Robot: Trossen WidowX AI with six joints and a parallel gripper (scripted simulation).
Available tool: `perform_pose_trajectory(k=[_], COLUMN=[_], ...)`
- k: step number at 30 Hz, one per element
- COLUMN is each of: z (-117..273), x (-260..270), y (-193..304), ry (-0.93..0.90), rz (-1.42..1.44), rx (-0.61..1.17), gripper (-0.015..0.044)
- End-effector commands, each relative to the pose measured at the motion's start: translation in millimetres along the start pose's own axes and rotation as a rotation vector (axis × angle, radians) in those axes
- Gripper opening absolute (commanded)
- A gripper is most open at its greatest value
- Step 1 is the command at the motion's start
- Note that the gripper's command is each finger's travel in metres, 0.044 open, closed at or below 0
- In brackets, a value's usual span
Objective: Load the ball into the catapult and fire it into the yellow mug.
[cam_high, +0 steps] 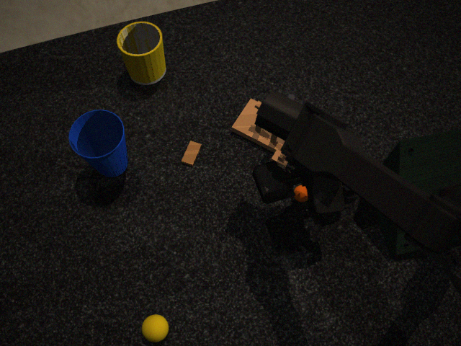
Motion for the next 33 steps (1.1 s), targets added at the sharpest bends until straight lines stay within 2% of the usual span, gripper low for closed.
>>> perform_pose_trajectory(k=[1,15,20,28,32,33], z=[-10.3,-30.4,-30.4,-30.4,-21.4,-15.2], x=[2.3,2.9,2.9,2.9,0.8,-0.4], y=[-0.3,-1.2,-1.2,-1.2,-0.1,0.6], ry=[-0.007,-0.007,-0.007,-0.007,-0.007,-0.007], rz=[-0.014,-0.013,-0.013,-0.013,-0.014,-0.014], rx=[-0.014,-0.016,-0.016,-0.016,-0.014,-0.013], gripper=[0.0300,0.0300,0.0169,0.0115,0.0010,0.0000])
Point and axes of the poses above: the point midway between the two fingers, 35 mm back from their tips, its own z axis back along the fingers, its own x axis across the jaws, y = z × x, the point moved 8 cm from there along z, back along the fingers, and after that the axes turned 3 degrees about -z, right-handed, at the moved point
